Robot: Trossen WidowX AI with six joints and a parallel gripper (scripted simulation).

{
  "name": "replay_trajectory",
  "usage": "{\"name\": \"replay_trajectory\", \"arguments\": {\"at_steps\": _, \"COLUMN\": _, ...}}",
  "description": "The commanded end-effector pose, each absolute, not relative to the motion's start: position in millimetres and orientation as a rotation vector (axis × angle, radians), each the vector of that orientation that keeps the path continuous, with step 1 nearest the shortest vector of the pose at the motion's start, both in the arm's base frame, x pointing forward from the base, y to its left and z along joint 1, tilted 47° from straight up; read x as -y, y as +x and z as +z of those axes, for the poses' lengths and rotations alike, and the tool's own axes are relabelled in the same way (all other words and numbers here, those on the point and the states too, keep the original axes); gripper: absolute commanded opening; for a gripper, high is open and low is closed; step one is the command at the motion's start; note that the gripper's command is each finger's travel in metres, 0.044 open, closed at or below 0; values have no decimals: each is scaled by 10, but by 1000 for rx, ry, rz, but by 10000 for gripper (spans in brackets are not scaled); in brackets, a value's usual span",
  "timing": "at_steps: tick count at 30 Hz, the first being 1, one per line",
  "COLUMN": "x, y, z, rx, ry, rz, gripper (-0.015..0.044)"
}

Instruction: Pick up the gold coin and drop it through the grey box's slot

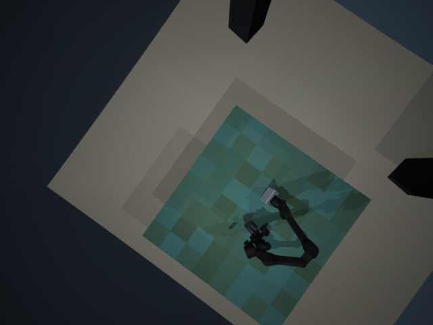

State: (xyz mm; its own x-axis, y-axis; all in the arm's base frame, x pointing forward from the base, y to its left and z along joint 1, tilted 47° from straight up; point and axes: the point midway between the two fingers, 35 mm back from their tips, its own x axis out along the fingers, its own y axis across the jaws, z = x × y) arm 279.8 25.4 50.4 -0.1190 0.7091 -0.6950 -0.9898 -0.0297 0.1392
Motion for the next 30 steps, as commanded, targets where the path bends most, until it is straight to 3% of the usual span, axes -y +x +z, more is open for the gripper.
{"name": "replay_trajectory", "arguments": {"at_steps": 1, "x": -277, "y": 2782, "z": 492, "rx": -717, "ry": -509, "rz": 1560, "gripper": 0}}
{"name": "replay_trajectory", "arguments": {"at_steps": 30, "x": -371, "y": 2764, "z": 400, "rx": -719, "ry": -507, "rz": 1559, "gripper": 0}}
